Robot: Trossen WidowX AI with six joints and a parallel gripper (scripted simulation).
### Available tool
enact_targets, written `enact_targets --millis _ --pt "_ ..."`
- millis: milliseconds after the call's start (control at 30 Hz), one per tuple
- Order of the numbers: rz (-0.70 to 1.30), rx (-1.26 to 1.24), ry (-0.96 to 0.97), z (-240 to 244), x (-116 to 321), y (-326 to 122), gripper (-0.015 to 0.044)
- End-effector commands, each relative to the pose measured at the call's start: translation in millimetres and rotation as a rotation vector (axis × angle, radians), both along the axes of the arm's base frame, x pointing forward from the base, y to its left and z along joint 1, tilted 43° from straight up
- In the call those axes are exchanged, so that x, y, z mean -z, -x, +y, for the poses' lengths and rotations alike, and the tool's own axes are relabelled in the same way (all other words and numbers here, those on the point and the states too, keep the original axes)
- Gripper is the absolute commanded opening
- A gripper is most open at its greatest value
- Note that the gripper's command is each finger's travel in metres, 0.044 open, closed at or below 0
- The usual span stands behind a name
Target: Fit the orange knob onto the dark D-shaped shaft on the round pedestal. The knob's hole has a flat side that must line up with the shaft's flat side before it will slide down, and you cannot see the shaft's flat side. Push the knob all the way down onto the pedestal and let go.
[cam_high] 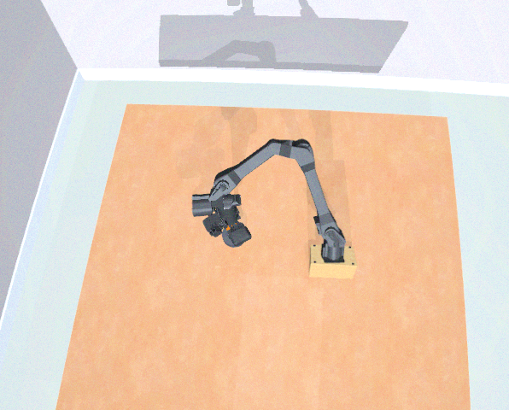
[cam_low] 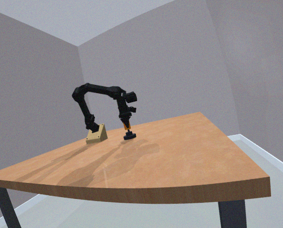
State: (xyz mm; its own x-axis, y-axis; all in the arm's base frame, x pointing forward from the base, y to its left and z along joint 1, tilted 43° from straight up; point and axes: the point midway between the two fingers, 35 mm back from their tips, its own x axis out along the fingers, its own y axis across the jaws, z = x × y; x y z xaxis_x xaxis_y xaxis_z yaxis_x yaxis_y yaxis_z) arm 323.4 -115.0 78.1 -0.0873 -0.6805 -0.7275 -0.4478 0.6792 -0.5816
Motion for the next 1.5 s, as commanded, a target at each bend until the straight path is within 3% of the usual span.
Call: enact_targets --millis 0,933,1200,1467 --pt "-0.001 -0.003 0.001 -1.0 0.8 -0.6 0.0000" --pt "-0.001 -0.003 0.000 2.8 -1.4 1.6 0.0000" --pt "0.136 -0.150 -0.017 0.4 -0.6 -1.2 0.0000" --pt "0.141 -0.156 -0.017 -1.2 1.1 -1.5 0.0000"
